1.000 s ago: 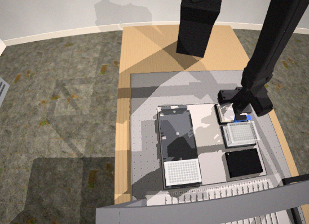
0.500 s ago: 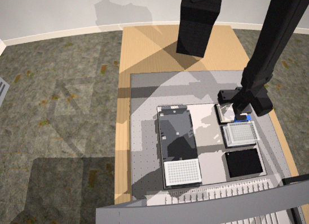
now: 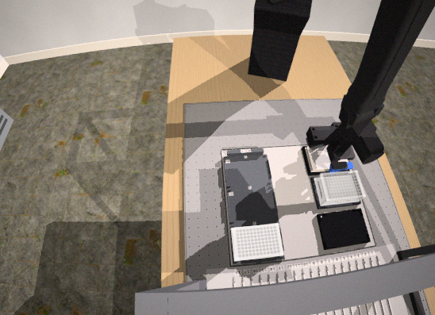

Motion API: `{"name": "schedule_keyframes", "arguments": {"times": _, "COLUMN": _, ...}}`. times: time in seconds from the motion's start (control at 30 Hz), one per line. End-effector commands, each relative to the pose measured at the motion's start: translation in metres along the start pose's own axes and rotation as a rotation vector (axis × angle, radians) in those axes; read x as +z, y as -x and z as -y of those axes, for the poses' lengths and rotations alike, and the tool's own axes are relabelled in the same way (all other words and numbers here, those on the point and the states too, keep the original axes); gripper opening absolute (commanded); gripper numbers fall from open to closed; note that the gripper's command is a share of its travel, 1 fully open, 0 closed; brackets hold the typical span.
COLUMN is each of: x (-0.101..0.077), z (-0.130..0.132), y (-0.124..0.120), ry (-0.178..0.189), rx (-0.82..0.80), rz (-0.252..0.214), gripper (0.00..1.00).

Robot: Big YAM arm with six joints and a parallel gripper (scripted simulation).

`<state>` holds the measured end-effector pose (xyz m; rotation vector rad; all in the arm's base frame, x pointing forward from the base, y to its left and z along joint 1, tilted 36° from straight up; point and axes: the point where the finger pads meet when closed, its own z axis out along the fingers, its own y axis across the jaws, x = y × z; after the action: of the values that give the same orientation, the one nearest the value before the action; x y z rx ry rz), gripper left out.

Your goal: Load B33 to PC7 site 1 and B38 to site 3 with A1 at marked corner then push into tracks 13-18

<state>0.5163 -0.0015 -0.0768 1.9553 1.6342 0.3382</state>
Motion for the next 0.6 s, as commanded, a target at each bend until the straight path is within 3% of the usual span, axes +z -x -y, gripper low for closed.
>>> {"name": "schedule_keyframes", "arguments": {"times": 0.0, "x": 0.0087, "z": 0.0063, "y": 0.0080, "ry": -0.008, "rx": 0.016, "rz": 0.012, "gripper": 1.00}}
{"name": "schedule_keyframes", "arguments": {"times": 0.57, "x": 0.0084, "z": 0.0131, "y": 0.0083, "ry": -0.015, "rx": 0.017, "rz": 0.015, "gripper": 1.00}}
